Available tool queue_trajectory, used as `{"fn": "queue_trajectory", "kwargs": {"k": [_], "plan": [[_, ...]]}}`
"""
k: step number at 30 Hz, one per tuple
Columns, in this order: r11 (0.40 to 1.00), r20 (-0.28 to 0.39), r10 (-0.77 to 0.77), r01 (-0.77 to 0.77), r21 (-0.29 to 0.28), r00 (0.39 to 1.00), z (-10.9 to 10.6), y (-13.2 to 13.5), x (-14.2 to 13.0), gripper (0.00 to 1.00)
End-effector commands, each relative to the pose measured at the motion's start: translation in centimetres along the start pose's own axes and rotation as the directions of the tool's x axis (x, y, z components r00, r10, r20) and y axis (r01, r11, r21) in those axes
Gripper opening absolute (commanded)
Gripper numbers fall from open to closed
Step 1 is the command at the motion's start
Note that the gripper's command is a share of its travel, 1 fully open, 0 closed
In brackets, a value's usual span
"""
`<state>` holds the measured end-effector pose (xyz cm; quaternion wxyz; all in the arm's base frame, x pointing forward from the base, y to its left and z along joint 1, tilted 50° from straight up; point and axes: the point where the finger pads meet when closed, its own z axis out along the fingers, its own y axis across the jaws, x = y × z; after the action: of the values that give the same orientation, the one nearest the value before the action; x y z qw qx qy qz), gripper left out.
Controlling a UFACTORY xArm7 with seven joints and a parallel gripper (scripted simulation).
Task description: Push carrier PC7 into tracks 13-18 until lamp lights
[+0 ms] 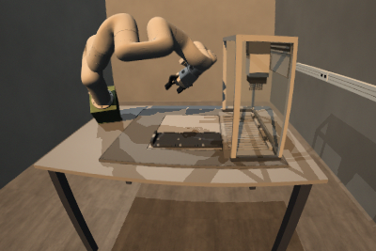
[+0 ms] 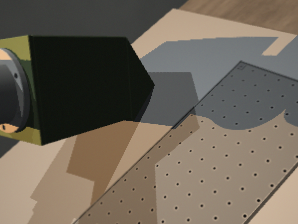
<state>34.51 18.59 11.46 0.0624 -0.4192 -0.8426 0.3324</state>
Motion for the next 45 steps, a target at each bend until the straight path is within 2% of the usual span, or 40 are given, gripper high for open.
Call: {"fn": "queue_trajectory", "kwargs": {"k": [1,17,23,28,32,34,38,45], "plan": [[1.0,0.001,-0.003,0.003,-0.004,1.0,-0.2,0.0,0.1,1.0],[1.0,0.001,-0.003,0.003,-0.004,1.0,-0.2,0.0,0.1,1.0],[0.987,0.113,0.147,-0.139,-0.079,0.983,0.2,0.5,-2.8,1.0],[0.97,0.161,0.224,-0.205,-0.13,0.961,0.3,0.8,-4.5,1.0],[0.938,0.212,0.32,-0.277,-0.208,0.924,0.2,1.1,-6.5,1.0],[0.938,0.212,0.32,-0.277,-0.208,0.924,0.2,1.1,-6.5,1.0],[0.893,0.249,0.413,-0.336,-0.299,0.876,-0.1,1.5,-8.4,1.0],[0.802,0.27,0.542,-0.394,-0.449,0.796,-0.7,2.1,-10.6,1.0]]}}
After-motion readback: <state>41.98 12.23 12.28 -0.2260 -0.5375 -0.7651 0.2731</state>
